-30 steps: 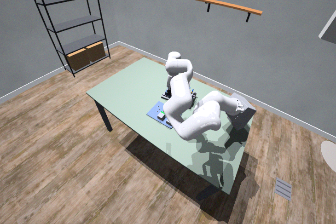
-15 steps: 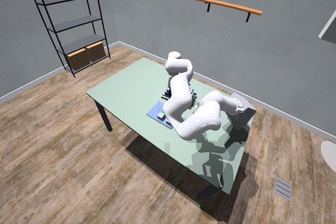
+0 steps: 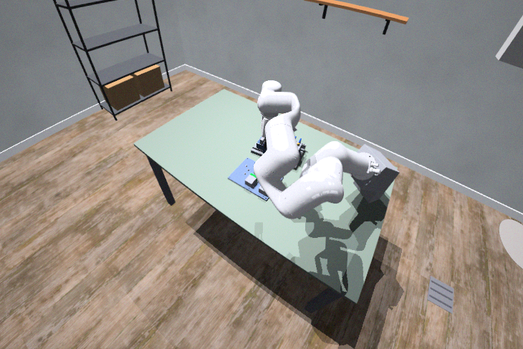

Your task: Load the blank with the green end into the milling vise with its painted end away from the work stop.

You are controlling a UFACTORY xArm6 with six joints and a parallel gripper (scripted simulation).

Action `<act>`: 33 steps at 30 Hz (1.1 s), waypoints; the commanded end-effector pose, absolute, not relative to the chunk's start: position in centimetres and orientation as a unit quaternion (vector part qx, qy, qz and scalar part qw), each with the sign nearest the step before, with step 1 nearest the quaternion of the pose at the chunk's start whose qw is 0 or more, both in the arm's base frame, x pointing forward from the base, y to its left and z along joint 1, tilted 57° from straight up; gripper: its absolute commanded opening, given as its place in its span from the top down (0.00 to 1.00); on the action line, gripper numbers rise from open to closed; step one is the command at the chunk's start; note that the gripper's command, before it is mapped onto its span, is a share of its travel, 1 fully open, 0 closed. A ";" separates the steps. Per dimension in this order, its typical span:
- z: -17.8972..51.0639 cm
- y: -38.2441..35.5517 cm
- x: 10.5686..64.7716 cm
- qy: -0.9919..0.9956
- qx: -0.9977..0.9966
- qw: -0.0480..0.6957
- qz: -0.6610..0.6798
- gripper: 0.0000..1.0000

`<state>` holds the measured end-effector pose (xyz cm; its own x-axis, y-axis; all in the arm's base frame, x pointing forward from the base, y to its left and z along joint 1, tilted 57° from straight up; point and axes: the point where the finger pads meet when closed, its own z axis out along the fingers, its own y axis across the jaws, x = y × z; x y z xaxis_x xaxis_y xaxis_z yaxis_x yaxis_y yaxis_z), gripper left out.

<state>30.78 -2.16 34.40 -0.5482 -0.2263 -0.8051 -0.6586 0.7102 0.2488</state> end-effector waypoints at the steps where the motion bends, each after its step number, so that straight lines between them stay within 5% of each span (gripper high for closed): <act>1: 34.5 -2.2 30.8 0.824 -0.300 0.407 0.256 0.00; 33: 34.5 -2.2 30.8 0.748 -0.459 0.449 0.169 0.00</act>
